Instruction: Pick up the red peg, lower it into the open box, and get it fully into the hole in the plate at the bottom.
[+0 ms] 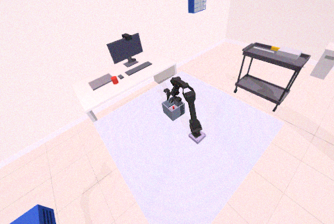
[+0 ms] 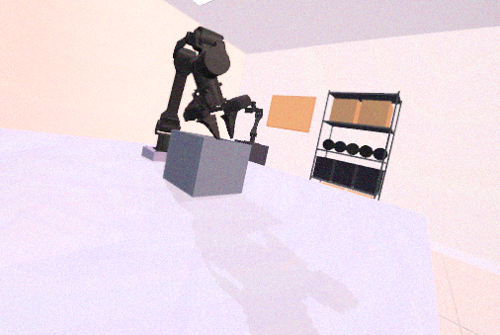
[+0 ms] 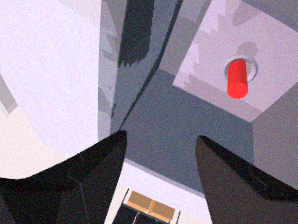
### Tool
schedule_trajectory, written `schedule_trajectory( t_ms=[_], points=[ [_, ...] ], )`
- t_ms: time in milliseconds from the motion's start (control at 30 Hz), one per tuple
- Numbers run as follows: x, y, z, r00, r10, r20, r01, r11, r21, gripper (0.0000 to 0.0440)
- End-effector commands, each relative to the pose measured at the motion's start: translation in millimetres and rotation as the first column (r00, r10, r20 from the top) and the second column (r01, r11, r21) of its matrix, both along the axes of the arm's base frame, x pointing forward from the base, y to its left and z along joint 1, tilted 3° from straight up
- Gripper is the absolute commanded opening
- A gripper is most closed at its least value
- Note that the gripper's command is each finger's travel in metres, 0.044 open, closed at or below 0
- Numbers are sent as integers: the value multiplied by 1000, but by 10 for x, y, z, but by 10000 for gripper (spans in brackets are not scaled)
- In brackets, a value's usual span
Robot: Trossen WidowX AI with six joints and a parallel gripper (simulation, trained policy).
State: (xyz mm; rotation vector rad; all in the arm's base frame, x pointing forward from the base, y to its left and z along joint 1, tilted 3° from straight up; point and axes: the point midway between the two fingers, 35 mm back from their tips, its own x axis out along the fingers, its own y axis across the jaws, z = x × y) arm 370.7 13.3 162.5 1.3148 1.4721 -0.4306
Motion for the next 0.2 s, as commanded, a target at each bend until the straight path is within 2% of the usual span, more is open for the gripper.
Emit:
schedule_trajectory(
  t_ms=[0, 167],
  points=[
    [50, -18, 39, 1000, 9, 17, -10, 1000, 16, 197],
    [108, -44, 68, 999, 20, 36, -21, 999, 35, 194]
  ],
)
